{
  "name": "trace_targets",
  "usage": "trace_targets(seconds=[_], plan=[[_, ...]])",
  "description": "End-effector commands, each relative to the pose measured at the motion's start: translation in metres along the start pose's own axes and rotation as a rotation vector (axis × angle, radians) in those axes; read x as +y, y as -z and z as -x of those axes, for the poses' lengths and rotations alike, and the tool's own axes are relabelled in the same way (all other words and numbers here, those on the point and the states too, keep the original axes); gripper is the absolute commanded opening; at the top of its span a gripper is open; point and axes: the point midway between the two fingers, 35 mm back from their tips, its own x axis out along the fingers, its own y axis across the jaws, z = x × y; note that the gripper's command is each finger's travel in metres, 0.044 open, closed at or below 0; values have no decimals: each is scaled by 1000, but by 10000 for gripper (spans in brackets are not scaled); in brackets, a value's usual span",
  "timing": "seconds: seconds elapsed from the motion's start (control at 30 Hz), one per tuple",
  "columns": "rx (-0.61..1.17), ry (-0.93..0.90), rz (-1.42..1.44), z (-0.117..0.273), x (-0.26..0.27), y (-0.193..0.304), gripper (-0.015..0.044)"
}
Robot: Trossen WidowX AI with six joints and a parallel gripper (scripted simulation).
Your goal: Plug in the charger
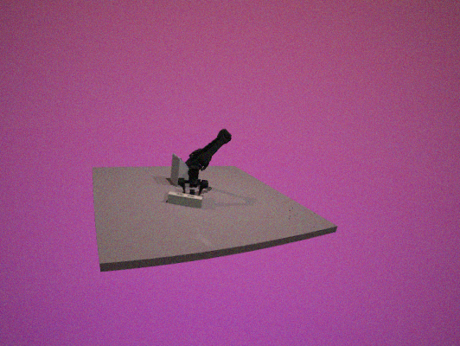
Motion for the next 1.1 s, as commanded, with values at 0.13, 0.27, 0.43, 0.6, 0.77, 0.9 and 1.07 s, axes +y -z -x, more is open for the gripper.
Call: trace_targets(seconds=[0.13,0.27,0.43,0.6,0.77,0.9,1.07], plan=[[-1,0,1,1,0,0,256],[-1,0,1,1,0,0,151],[-1,0,1,1,0,0,98],[-2,0,0,3,0,0,26],[-2,1,-1,20,0,0,0],[-2,0,-3,39,-1,3,0],[-1,-3,-4,55,0,6,0]])
